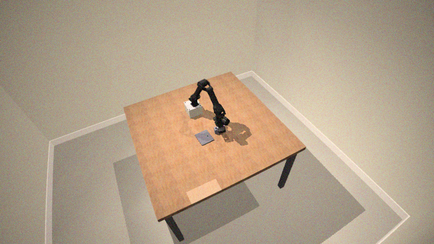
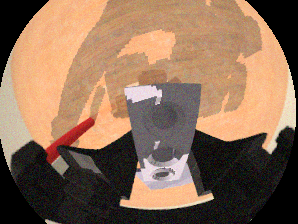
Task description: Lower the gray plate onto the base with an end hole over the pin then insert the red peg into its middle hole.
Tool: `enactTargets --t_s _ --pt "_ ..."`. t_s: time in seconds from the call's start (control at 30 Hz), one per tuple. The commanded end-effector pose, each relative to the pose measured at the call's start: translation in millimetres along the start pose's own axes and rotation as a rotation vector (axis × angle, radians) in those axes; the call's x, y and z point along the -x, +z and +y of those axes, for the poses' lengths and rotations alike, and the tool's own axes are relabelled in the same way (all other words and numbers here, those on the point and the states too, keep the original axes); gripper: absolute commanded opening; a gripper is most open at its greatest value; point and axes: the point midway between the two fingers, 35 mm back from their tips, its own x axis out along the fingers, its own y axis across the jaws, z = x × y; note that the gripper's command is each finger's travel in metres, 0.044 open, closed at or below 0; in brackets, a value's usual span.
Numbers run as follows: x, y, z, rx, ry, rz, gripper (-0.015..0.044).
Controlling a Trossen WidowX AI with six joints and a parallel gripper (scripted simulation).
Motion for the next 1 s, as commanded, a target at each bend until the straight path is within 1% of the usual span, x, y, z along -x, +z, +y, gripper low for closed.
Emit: enactTargets --t_s 0.0,0.07,0.1,0.97 --pt "0.2 0.5 0.2 0.004 0.001 -0.003 0.0059" --pt "4.2 0.7 -0.4 0.004 0.001 -0.003 0.0006" --pt "7.2 0.9 -0.8 0.004 0.001 -0.003 0.0" --pt "88.6 0.4 -1.1 0.004 0.0 -0.003 0.0"
